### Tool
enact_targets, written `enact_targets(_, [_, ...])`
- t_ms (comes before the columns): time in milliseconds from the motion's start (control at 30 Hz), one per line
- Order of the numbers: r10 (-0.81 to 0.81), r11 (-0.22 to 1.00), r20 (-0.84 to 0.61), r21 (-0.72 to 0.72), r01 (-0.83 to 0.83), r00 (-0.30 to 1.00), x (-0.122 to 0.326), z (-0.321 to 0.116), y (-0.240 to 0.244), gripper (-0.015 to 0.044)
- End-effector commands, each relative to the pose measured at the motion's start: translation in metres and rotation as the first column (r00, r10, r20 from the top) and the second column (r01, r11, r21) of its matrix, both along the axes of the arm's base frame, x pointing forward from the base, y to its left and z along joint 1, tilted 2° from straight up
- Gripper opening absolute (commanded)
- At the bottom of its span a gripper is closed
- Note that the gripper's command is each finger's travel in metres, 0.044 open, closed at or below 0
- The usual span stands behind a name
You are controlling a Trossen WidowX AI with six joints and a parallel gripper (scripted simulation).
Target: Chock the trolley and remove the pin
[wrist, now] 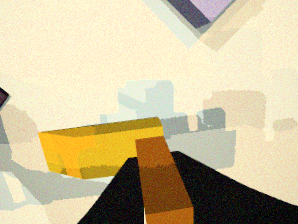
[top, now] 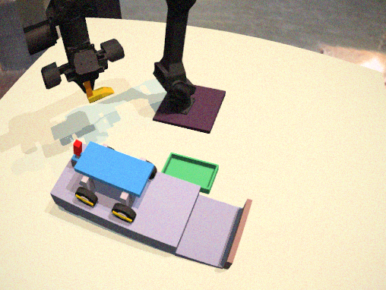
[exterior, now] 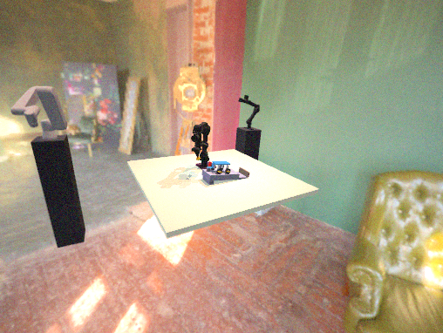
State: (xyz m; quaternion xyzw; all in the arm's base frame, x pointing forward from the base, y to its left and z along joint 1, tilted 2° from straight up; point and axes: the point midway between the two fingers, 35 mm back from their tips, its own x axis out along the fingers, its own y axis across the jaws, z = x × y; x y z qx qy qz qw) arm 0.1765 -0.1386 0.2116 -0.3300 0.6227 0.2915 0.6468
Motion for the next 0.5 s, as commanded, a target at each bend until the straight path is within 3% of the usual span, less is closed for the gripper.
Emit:
enact_targets(0, [0.154,0.988,-0.004,-0.003,-0.154,0.988,0.0001,0.0002,0.0007,0.0000])
enact_targets(467, [0.593,0.804,-0.027,-0.021,-0.594,0.805,0.0001,0.0001,0.0007,0.0000])
